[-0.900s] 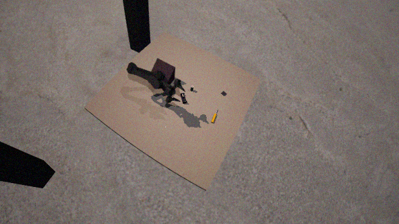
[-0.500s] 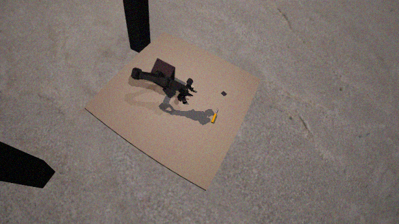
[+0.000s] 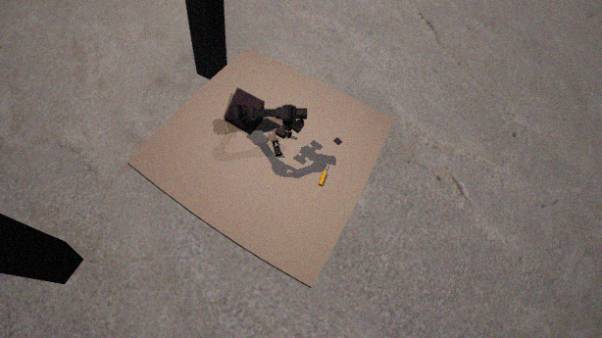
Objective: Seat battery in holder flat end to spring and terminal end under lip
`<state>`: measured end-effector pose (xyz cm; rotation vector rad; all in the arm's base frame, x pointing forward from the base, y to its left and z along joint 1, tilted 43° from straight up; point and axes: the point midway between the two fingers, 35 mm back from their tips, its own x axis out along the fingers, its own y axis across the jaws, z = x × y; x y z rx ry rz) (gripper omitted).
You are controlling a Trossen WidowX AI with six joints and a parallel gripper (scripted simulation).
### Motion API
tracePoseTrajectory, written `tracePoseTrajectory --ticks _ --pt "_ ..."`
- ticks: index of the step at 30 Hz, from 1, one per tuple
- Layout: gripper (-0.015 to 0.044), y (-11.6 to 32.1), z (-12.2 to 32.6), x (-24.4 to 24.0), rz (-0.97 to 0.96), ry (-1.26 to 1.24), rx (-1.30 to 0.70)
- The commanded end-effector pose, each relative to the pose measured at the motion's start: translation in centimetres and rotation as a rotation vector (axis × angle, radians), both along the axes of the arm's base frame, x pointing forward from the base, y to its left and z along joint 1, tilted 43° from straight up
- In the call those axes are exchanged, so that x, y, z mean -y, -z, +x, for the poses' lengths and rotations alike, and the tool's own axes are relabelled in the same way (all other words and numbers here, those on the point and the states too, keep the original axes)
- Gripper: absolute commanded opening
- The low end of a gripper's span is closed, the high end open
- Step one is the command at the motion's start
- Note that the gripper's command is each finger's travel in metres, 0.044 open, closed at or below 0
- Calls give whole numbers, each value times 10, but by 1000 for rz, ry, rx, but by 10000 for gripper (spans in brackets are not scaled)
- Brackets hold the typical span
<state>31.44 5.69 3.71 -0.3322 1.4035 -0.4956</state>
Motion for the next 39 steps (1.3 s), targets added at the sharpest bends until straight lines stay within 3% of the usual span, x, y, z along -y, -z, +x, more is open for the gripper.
tracePoseTrajectory --ticks 1,8,18,39 --pt "0 12 -12 -1 -167 -1 -119" --pt "0 19 -14 2 -200 -3 -141" --pt "0 73 -16 54 -204 -3 -140" --pt "0 92 -13 31 -200 -4 -139"
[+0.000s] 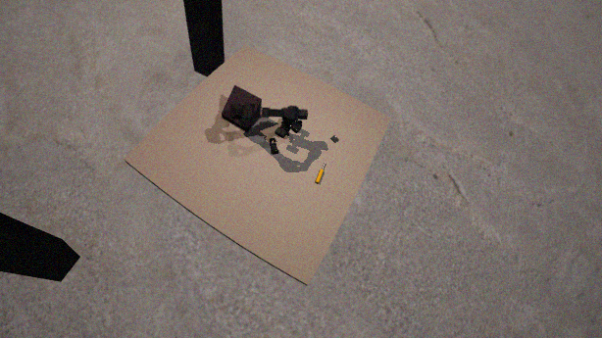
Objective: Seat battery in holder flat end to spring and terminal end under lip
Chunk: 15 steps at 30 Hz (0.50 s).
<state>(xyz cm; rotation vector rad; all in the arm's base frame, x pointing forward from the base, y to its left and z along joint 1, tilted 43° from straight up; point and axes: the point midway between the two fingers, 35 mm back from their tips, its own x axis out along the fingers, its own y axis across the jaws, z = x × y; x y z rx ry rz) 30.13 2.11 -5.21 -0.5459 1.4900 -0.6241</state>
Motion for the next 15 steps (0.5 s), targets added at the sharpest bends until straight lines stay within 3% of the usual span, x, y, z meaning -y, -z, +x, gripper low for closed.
tracePoseTrajectory --ticks 1,15 --pt "0 4 1 -6 6 2 1" --pt "0 20 1 -23 6 2 2"
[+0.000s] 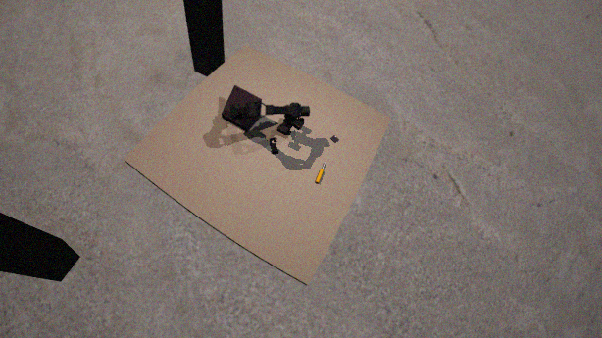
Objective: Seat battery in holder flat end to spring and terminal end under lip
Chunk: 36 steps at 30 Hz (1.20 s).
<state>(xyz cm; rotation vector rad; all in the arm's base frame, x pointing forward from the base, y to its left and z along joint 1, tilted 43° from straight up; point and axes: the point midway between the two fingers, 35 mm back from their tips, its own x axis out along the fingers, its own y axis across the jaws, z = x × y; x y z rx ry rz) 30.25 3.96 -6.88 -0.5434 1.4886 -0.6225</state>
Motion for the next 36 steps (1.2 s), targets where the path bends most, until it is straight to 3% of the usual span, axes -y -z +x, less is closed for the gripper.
tracePoseTrajectory --ticks 1,7,18,30,36 --pt "0 4 0 -6 4 2 0" --pt "0 11 -1 -13 4 3 0" --pt "0 -46 1 -67 7 3 -1" --pt "0 -46 1 -68 5 -6 1" --pt "157 -30 3 -60 11 -301 -274"
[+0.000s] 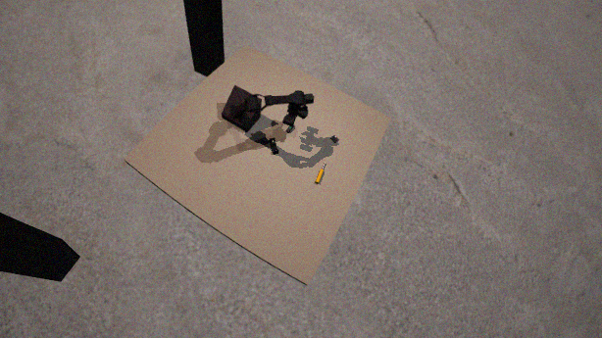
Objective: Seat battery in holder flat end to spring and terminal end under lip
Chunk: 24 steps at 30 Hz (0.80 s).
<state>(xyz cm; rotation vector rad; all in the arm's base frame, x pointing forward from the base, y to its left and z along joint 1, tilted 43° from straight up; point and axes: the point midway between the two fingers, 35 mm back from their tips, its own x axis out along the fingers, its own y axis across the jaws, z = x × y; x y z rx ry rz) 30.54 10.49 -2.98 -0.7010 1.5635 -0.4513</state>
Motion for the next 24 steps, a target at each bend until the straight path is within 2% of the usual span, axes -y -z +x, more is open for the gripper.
tracePoseTrajectory --ticks 1,3,12,24 --pt "184 13 0 7 -4 -207 -191" --pt "236 21 0 10 -1 -342 -314" --pt "238 52 -1 27 12 -936 -854" --pt "238 55 -1 28 13 -979 -893"
